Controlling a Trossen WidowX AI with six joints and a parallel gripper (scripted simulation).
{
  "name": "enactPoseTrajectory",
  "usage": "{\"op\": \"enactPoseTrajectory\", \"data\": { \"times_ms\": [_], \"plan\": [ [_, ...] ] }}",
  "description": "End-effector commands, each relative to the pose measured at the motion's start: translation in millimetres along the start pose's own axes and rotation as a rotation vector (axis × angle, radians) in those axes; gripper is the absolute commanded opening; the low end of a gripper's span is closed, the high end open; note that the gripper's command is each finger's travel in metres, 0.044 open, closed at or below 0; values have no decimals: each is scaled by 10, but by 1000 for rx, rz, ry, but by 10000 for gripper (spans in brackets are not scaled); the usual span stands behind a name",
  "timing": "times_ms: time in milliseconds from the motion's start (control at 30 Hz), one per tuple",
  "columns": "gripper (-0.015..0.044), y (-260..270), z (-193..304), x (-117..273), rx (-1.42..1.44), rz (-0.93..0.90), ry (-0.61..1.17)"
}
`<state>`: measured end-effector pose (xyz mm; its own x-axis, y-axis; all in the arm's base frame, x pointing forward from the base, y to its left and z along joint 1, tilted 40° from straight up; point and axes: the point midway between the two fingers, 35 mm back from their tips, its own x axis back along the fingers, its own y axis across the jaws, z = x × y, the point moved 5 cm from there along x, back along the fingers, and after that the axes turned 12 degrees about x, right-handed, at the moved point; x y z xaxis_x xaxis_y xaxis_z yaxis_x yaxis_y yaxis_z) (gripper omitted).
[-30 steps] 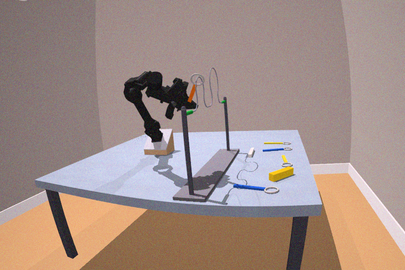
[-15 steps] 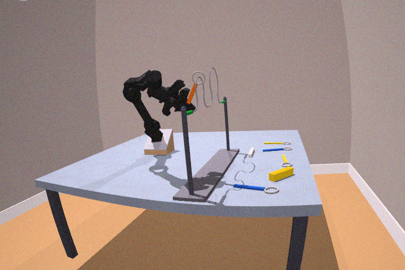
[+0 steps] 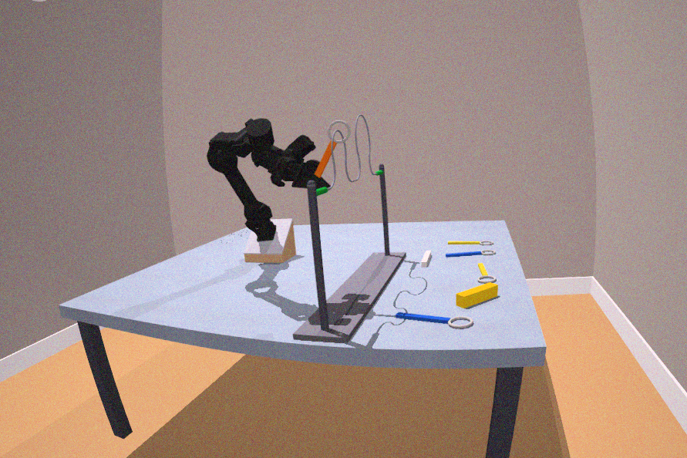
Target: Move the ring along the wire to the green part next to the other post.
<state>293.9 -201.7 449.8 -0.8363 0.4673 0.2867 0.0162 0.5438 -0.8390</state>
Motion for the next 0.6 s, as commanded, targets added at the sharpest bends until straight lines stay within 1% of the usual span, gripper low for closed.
{"op": "enactPoseTrajectory", "data": {
  "times_ms": [0,567],
  "plan": [
    [-150,-37,-2,17,69,45,3],
    [-150,-164,7,20,381,229,23]
  ]
}}
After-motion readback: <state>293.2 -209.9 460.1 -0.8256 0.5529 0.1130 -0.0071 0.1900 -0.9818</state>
